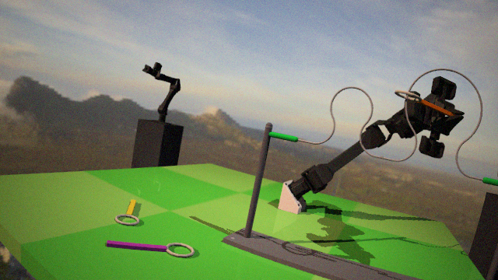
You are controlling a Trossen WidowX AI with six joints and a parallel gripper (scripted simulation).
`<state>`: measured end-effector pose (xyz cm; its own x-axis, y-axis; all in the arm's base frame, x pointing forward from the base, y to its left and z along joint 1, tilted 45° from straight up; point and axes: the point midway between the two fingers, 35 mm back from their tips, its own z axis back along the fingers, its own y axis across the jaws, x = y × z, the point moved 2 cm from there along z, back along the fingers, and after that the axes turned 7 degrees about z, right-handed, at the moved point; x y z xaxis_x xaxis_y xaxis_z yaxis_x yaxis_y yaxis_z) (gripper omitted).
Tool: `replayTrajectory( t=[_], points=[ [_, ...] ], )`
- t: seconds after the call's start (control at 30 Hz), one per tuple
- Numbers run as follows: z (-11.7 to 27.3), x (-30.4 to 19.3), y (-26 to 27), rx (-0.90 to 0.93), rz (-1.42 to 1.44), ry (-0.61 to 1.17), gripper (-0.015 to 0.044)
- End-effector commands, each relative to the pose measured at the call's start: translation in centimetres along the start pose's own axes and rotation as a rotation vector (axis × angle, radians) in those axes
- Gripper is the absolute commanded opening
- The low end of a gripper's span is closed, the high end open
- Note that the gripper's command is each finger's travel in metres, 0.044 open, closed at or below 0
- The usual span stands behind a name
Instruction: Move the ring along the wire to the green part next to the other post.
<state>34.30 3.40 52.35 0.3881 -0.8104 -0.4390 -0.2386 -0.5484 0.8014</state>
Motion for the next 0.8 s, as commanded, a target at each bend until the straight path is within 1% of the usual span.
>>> replayTrajectory(
  t=[0.0, 0.77],
  points=[
    [0.02, 0.12, 0.05, 0.028, -0.055, -0.013, -0.015],
    [-0.02, 0.22, 0.72, 0.165, -0.305, -0.06, -0.015]
  ],
)
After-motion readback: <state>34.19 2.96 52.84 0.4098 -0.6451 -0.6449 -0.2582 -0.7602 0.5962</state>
